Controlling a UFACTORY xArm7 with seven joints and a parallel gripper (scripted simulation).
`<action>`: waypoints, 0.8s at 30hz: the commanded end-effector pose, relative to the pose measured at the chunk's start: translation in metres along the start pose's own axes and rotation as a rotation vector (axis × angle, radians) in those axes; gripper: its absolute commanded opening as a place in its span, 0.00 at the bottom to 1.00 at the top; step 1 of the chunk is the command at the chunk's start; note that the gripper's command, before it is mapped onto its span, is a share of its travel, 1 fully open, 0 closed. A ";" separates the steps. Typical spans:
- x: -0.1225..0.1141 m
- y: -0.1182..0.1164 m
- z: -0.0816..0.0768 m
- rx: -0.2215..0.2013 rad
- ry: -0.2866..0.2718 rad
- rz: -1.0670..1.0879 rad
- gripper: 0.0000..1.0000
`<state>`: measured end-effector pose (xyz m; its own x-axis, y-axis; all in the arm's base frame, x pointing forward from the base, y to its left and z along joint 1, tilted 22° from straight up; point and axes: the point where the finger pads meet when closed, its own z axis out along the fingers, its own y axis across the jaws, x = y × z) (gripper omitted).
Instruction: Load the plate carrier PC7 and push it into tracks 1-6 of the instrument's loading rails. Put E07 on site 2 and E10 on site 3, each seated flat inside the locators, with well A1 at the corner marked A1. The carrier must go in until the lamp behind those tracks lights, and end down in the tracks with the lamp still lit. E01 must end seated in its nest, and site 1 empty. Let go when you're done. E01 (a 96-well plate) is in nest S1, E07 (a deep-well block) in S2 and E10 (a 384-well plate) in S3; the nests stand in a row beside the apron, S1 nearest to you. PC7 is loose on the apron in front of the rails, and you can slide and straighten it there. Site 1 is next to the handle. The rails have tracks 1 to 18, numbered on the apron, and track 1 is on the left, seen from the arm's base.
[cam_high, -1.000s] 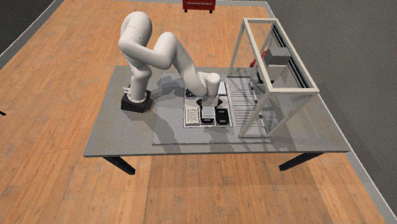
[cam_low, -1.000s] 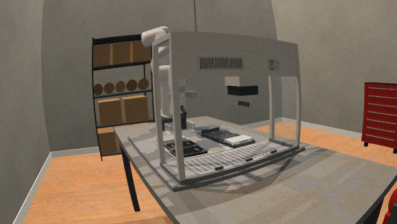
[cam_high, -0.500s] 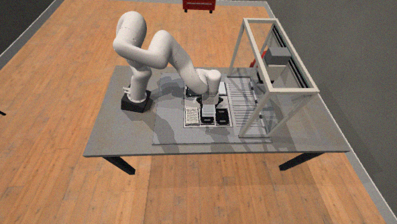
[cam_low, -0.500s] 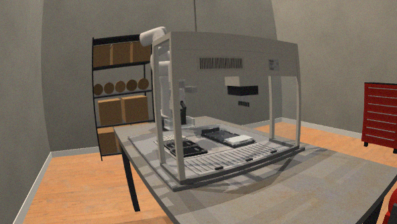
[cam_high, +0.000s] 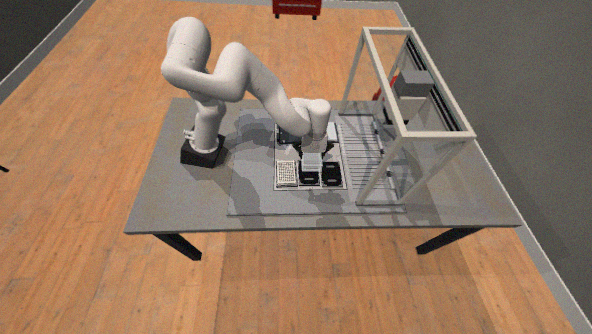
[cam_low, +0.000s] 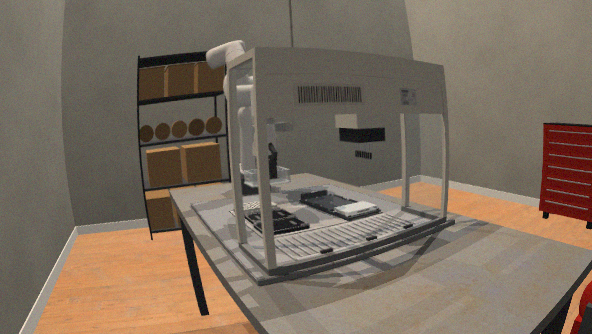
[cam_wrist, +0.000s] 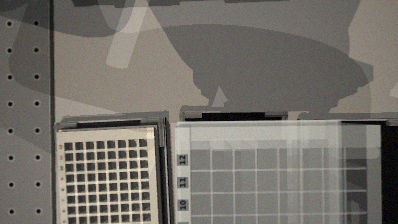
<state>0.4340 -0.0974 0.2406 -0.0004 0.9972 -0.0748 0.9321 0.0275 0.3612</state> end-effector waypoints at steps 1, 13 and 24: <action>0.000 0.001 -0.008 -0.004 0.000 0.000 0.00; 0.000 0.001 -0.023 -0.004 0.000 0.000 0.00; 0.025 0.003 -0.023 -0.004 0.000 -0.033 0.00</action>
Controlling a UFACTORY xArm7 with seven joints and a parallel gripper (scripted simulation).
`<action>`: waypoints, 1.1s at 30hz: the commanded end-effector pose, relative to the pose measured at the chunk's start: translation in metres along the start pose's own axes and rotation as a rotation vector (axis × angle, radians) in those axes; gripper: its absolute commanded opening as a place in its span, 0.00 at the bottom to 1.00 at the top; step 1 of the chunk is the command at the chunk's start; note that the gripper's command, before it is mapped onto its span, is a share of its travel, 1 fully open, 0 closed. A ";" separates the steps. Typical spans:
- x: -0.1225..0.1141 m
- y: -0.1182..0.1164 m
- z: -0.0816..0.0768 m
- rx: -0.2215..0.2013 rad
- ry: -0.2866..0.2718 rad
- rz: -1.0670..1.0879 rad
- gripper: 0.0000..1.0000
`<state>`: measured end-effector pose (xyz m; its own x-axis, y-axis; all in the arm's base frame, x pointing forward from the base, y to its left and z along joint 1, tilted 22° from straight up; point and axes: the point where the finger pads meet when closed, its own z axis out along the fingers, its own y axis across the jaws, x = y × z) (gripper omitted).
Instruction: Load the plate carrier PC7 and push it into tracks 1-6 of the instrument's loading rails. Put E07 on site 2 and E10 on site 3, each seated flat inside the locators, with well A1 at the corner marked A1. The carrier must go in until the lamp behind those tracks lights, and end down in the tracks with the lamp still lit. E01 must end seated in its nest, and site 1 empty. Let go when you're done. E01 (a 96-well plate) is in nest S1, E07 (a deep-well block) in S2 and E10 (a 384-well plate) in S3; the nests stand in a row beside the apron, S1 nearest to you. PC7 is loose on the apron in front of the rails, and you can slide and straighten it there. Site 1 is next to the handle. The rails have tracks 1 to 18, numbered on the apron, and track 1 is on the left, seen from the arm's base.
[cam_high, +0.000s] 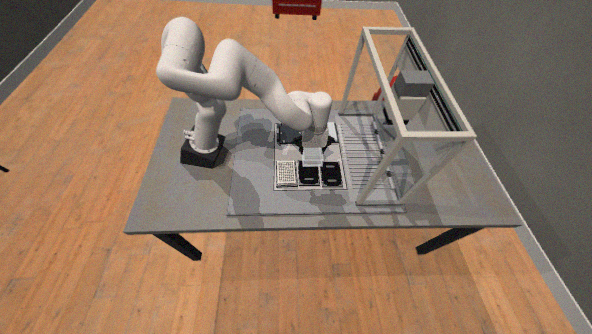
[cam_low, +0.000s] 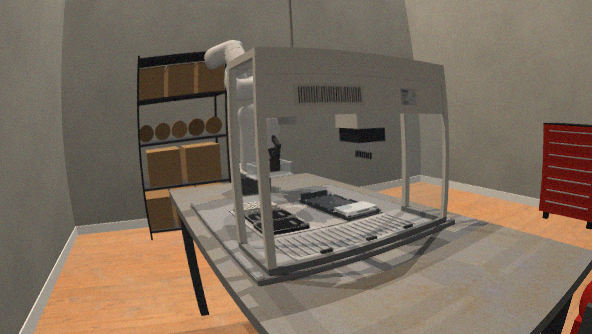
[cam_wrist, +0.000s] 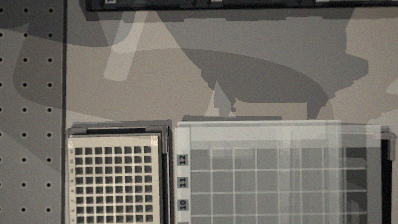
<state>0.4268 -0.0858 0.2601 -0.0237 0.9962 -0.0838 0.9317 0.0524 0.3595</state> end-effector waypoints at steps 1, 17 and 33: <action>0.020 0.003 -0.001 -0.004 0.000 -0.008 0.00; 0.089 0.010 -0.001 -0.004 0.000 -0.008 0.00; 0.159 0.017 -0.001 -0.004 0.001 -0.008 0.00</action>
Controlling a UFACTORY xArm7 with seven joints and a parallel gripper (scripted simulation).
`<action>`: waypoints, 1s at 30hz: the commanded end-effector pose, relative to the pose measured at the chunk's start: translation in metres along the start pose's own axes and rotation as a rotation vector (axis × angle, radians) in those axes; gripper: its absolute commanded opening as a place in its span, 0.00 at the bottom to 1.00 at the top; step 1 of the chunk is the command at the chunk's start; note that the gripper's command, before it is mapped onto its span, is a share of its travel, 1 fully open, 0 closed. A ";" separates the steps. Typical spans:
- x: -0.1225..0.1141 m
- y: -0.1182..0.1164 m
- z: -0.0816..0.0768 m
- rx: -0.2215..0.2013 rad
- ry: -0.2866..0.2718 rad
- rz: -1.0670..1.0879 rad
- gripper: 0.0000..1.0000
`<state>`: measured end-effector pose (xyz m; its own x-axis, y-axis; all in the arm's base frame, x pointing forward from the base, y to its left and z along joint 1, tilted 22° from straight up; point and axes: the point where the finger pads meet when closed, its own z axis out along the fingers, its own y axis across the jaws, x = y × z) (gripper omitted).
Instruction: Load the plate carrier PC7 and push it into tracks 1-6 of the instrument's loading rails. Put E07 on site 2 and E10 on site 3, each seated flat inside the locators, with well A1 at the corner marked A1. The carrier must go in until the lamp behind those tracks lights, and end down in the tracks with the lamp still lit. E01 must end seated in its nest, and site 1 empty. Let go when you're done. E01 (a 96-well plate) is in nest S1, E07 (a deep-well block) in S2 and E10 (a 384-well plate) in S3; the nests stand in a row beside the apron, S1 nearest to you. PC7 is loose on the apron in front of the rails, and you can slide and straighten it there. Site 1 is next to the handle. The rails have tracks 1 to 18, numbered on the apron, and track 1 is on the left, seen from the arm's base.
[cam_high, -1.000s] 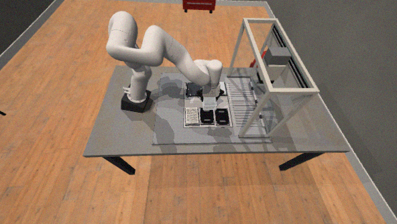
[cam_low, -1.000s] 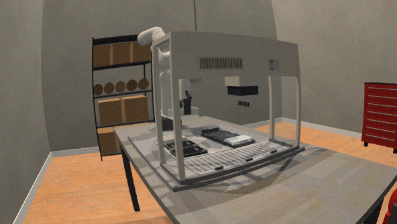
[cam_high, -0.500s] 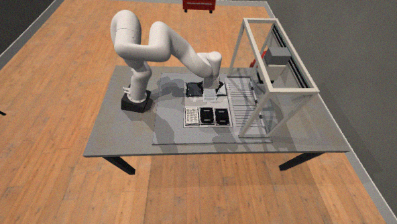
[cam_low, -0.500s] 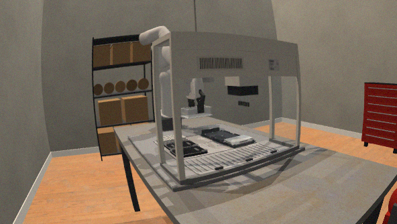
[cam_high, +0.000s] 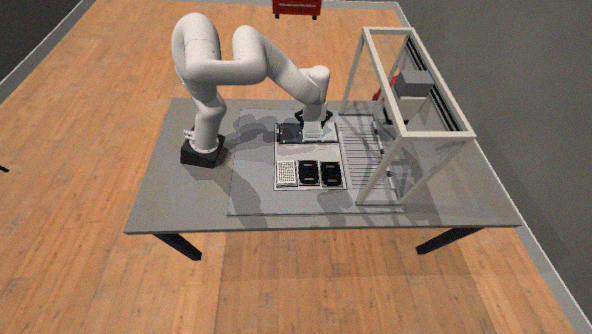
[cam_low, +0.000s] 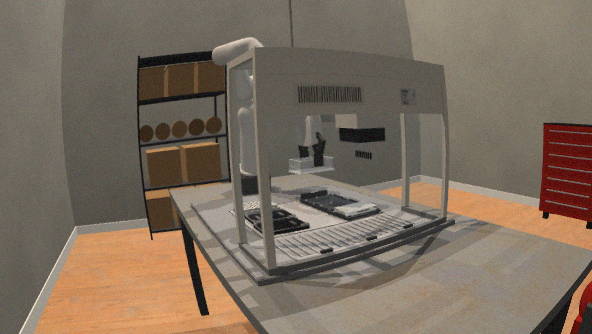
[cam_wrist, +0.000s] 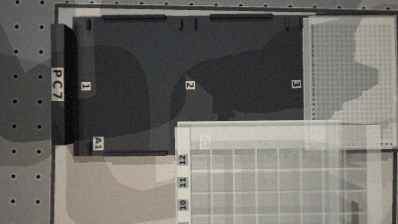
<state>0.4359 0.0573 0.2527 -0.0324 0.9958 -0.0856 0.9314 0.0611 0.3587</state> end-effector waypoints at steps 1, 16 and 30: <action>0.021 0.004 -0.001 -0.004 0.000 0.001 0.00; 0.086 0.011 -0.001 -0.004 0.000 0.001 0.00; 0.097 0.012 -0.001 -0.004 0.000 0.001 0.00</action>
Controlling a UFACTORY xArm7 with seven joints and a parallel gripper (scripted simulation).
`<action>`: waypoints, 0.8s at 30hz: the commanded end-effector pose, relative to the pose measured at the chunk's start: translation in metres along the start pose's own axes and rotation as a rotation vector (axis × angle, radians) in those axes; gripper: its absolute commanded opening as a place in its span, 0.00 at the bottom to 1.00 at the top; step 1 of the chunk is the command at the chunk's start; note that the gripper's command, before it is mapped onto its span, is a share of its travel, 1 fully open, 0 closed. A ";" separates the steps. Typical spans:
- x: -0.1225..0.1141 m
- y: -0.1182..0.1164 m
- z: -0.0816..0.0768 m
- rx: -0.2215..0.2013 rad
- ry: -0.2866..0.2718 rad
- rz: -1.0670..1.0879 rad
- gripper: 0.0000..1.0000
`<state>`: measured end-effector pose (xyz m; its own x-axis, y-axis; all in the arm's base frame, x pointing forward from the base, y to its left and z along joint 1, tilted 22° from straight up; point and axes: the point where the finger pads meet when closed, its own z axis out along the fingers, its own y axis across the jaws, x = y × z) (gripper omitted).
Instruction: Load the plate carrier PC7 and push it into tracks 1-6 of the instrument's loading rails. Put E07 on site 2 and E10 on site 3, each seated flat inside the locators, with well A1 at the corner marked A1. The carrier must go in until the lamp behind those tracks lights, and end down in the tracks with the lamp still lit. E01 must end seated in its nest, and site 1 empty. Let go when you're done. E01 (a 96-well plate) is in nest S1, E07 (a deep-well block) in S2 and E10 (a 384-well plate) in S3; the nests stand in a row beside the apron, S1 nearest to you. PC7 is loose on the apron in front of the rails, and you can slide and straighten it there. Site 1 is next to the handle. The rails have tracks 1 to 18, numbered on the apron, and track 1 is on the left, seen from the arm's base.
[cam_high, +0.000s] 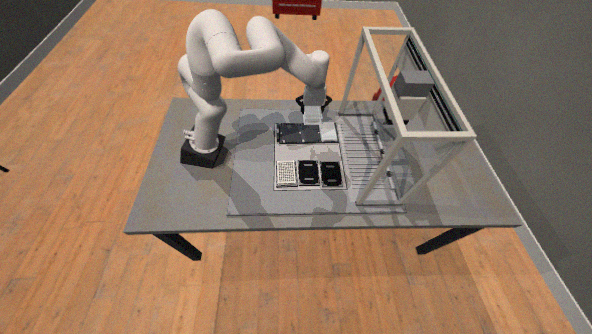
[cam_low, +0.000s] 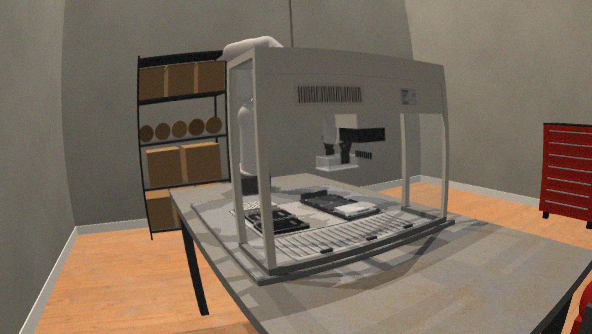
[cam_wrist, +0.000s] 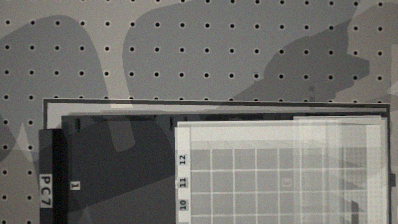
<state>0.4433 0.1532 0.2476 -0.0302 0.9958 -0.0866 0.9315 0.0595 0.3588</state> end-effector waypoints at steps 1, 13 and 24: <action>0.001 0.001 -0.002 -0.004 0.002 -0.001 0.00; 0.001 0.001 0.003 -0.004 0.002 -0.001 0.00; 0.001 0.001 0.022 -0.004 0.002 -0.001 0.00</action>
<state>0.4497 0.1522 0.2307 -0.0307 0.9957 -0.0870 0.9316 0.0601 0.3585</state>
